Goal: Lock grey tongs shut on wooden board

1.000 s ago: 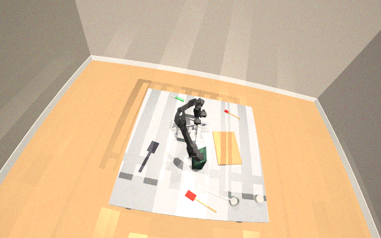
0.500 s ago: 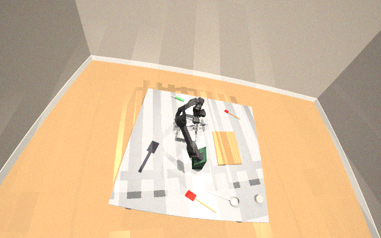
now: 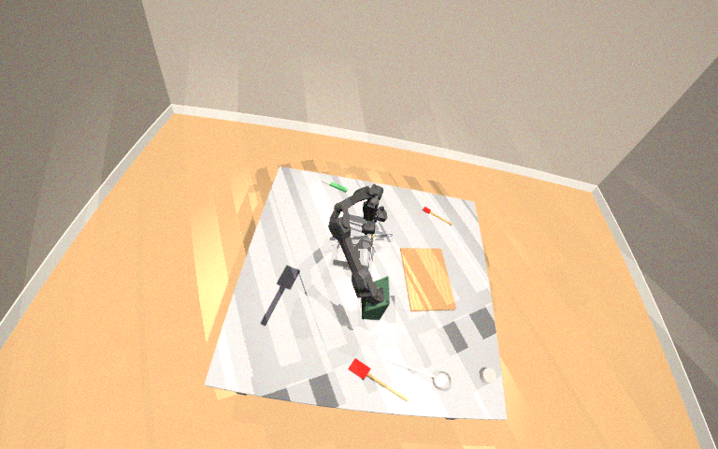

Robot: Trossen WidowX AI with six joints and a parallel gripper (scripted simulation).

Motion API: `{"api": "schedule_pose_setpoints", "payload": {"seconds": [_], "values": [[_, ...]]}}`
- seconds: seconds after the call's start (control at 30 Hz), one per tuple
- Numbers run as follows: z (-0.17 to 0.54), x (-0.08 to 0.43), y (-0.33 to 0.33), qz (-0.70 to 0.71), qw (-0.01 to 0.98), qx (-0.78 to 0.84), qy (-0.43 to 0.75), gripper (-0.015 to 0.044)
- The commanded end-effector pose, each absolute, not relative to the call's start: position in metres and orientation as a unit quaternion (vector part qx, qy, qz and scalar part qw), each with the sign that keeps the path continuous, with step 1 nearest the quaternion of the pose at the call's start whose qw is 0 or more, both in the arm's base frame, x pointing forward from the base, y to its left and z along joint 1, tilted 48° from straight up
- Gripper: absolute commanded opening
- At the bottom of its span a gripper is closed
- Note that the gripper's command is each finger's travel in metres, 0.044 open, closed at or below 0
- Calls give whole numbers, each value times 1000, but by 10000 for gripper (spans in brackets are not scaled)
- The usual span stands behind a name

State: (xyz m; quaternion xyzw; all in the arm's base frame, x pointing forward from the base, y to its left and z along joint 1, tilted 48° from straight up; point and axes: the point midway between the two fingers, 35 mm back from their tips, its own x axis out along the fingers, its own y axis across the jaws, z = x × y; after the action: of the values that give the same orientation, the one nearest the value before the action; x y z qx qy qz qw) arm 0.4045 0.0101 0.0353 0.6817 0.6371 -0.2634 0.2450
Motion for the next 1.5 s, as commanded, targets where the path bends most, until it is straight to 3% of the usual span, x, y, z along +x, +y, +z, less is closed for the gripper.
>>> {"api": "schedule_pose_setpoints", "payload": {"seconds": [0.0,1.47], "values": [[30,405,14,-265,241,684,636,440],[-18,408,69,-264,239,684,636,440]]}}
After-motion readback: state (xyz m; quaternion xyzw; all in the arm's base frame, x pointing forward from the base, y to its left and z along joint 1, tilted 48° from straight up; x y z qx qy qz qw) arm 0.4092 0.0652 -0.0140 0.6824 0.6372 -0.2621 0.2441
